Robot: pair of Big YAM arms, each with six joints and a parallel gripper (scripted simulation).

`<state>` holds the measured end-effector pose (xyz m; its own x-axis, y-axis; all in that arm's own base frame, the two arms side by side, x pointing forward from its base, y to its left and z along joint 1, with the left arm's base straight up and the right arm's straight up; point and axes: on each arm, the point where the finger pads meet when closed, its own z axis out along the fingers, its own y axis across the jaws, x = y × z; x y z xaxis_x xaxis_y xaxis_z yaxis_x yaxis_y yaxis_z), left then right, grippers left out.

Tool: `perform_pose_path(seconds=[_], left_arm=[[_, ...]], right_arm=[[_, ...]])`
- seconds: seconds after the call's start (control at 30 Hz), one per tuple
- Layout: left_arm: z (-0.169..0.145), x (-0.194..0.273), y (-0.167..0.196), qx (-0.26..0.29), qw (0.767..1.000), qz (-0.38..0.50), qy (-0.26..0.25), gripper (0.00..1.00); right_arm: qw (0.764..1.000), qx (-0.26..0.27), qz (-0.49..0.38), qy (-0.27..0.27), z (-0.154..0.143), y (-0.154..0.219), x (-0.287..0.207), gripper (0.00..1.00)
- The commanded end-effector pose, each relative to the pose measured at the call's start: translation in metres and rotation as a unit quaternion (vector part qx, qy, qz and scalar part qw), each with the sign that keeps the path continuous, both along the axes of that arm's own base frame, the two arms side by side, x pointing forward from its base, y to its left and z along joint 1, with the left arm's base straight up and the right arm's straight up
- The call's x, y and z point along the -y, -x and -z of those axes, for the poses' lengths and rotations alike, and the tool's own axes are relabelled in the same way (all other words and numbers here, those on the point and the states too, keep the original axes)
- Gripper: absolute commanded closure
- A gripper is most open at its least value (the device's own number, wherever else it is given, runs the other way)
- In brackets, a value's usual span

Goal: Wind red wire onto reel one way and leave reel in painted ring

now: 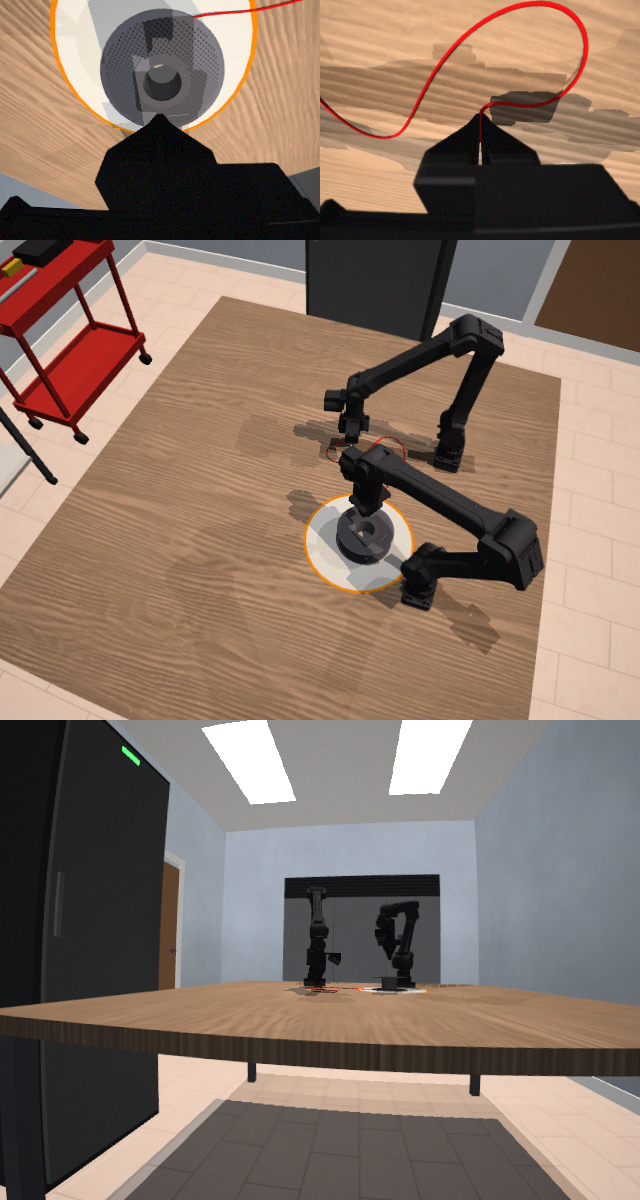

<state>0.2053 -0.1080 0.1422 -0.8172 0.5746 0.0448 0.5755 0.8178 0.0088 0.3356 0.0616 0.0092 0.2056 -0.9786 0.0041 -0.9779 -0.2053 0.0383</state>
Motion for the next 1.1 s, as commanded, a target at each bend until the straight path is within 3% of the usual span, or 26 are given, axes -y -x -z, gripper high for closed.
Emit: perform_pose_path(seconds=[0.0, 0.3, 0.83, 1.07], left_arm=[[-0.019, 0.008, -0.015, 0.014, 0.992, 0.126, 0.018, 1.00], [-0.019, 0.008, -0.015, 0.012, 0.973, 0.229, 0.020, 1.00], [-0.018, 0.008, -0.015, 0.011, 0.965, 0.260, 0.020, 1.00], [0.001, 0.008, -0.014, 0.011, 0.965, 0.260, 0.020, 1.00]], right_arm=[[0.994, 0.017, -0.103, -0.009, -0.012, -0.013, -0.006, 1.00], [0.977, 0.017, -0.214, -0.011, -0.014, -0.015, -0.006, 1.00], [0.977, 0.016, -0.213, -0.012, -0.017, -0.017, -0.005, 1.00], [0.977, 0.016, -0.213, -0.012, -0.017, -0.017, -0.005, 1.00]])
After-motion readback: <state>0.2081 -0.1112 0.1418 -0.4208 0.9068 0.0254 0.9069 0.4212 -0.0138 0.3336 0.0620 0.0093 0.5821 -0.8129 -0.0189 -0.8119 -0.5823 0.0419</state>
